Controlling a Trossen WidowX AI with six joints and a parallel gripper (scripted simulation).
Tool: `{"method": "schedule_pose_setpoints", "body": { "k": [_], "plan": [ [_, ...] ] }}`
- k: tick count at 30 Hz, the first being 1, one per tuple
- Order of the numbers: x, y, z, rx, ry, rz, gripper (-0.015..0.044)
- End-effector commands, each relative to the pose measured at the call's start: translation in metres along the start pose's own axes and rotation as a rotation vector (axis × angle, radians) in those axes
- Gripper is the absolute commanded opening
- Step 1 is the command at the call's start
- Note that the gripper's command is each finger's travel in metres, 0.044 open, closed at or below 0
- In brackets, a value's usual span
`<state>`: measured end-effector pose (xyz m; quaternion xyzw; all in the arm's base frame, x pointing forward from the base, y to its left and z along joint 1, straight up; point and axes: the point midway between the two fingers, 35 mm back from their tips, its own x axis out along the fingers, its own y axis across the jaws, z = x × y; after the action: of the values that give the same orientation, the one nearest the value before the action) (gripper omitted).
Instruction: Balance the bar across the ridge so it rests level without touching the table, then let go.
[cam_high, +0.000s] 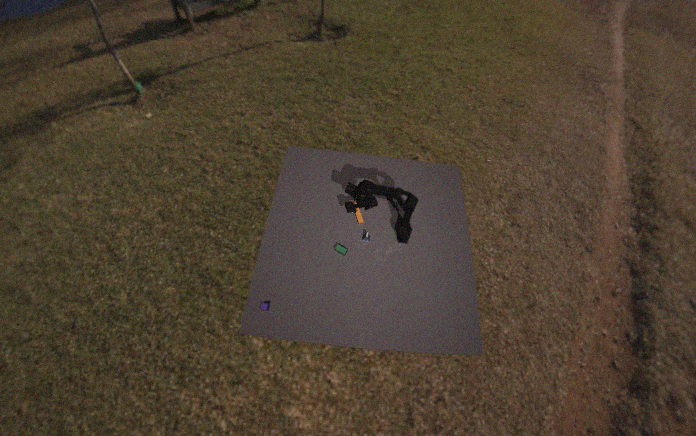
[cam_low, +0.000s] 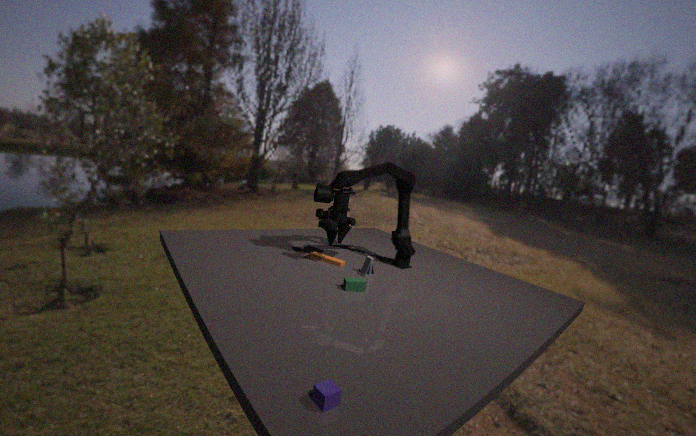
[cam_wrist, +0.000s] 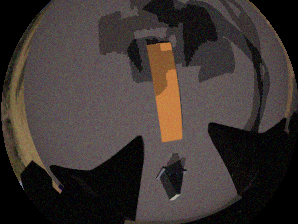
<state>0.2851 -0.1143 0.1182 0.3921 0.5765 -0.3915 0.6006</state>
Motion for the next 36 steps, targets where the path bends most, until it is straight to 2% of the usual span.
{"method": "schedule_pose_setpoints", "body": {
  "k": [1,9,36],
  "plan": [
    [0.003,-0.001,-0.001,0.017,0.008,0.000,0.0315],
    [0.043,-0.002,-0.002,0.017,0.008,0.000,0.0315],
    [0.070,-0.002,-0.002,0.017,0.008,0.000,0.0315]
  ]
}}
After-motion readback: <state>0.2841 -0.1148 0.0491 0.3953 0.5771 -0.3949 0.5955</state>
